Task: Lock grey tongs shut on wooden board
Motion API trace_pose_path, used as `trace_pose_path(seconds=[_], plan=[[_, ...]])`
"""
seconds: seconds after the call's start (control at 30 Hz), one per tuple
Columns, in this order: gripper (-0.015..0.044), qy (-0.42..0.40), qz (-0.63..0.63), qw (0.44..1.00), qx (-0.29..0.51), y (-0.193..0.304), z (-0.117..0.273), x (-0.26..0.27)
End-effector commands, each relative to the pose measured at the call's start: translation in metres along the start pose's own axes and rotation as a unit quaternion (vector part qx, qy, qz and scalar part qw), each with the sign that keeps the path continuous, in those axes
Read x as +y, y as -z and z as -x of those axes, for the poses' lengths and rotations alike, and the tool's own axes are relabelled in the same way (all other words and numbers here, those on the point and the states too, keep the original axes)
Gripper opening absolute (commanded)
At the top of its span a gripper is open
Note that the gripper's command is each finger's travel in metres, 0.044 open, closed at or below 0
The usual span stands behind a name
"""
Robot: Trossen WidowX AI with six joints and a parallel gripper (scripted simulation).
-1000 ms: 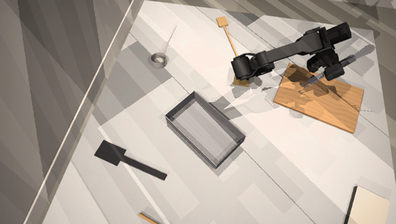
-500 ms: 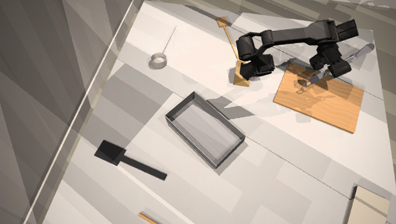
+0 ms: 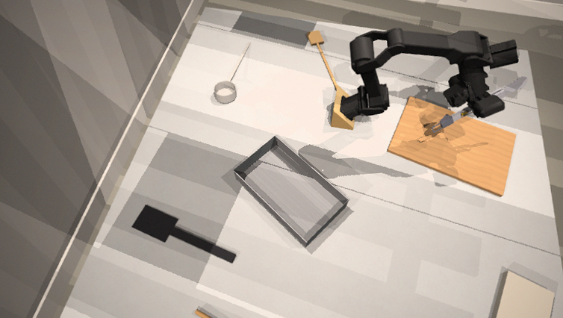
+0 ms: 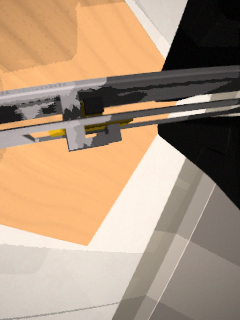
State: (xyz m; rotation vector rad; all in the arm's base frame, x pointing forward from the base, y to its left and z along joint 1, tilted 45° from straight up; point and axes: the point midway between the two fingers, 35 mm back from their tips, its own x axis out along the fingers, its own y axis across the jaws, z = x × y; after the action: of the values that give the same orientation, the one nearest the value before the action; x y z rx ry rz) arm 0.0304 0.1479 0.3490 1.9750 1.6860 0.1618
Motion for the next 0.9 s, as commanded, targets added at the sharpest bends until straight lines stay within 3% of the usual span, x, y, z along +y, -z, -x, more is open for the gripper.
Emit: trace_pose_path(seconds=[0.0,0.87], plan=[[-0.0150,-0.007,0.014,1.000,-0.005,0.005,-0.002,0.004],[-0.0150,0.052,0.007,0.990,-0.132,-0.006,-0.004,0.007]])
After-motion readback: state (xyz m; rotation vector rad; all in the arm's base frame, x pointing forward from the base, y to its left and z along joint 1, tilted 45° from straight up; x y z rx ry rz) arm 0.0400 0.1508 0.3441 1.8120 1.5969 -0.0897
